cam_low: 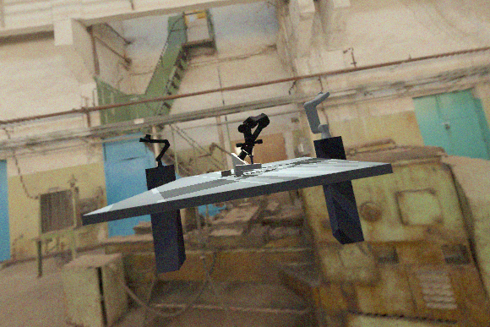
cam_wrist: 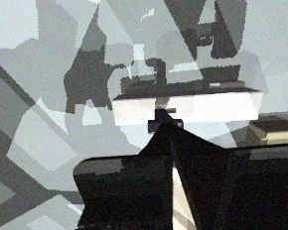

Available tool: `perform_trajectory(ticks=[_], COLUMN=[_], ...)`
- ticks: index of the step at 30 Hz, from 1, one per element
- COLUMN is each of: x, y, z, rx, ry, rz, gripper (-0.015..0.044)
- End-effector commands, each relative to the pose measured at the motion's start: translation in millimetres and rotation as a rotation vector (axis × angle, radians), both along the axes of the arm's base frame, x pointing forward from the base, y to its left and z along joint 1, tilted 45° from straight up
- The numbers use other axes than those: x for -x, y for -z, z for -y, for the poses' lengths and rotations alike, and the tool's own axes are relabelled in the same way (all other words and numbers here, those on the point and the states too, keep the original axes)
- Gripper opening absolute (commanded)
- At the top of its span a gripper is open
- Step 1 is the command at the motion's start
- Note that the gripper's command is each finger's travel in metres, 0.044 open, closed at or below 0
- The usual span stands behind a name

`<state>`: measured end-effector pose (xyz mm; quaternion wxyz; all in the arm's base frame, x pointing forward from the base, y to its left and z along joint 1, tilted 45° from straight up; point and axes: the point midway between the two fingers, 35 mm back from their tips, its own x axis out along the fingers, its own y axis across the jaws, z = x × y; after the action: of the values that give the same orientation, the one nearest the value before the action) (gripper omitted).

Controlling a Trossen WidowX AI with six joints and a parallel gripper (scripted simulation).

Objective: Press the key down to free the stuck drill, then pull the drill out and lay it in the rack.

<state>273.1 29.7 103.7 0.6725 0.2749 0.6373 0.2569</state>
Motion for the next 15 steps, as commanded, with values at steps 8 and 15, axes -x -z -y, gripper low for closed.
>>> perform_trajectory(ticks=[8,15], x=[7.0,7.2], y=[8.4,9.9], z=[-9.5,-10.9], rx=[-0.008,-0.008], ry=[-0.018,-0.018], rz=[-0.025,-0.025], gripper=[0.0000,0.0000])
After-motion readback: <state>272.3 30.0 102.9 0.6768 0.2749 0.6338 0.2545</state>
